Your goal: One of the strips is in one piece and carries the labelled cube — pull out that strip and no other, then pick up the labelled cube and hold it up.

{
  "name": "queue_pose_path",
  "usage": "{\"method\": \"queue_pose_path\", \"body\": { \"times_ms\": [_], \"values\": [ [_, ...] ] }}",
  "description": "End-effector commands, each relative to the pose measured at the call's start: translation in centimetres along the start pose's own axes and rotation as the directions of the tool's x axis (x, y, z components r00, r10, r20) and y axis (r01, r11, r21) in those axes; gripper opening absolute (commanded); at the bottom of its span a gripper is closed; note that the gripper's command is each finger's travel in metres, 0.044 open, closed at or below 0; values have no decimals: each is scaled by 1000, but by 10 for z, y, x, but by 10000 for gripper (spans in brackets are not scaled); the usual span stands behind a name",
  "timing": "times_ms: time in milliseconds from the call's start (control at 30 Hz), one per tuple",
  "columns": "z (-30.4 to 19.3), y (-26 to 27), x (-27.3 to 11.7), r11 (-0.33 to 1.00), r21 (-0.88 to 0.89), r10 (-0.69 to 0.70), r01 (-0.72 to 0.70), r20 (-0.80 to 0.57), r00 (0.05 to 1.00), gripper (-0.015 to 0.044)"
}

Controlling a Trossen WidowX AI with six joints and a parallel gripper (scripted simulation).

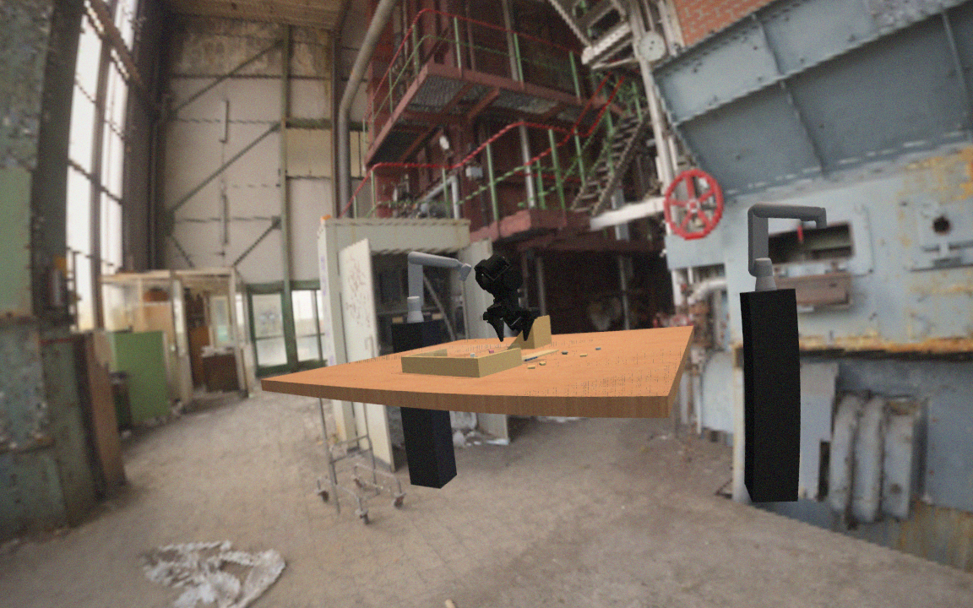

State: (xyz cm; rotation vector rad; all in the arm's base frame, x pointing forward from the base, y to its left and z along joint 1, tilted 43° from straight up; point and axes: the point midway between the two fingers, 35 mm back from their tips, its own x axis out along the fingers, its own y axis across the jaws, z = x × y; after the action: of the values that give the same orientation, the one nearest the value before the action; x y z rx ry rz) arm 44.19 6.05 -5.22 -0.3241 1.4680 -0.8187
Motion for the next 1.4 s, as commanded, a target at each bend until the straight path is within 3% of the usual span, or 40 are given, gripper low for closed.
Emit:
{"method": "queue_pose_path", "body": {
  "times_ms": [0, 200, 1167, 1300, 1367],
  "values": [
    [6, -1, 1, 1000, -7, -5, 5, 1, 1000, 387],
    [7, -1, 10, 1000, -7, -5, 5, 1, 1000, 250],
    [6, -2, 55, 1000, -6, -7, 7, 2, 1000, 250],
    [6, -2, 52, 1000, -2, -4, 4, -2, 1000, 145],
    [6, -2, 52, 1000, -2, -4, 4, -2, 1000, 132]
  ]
}}
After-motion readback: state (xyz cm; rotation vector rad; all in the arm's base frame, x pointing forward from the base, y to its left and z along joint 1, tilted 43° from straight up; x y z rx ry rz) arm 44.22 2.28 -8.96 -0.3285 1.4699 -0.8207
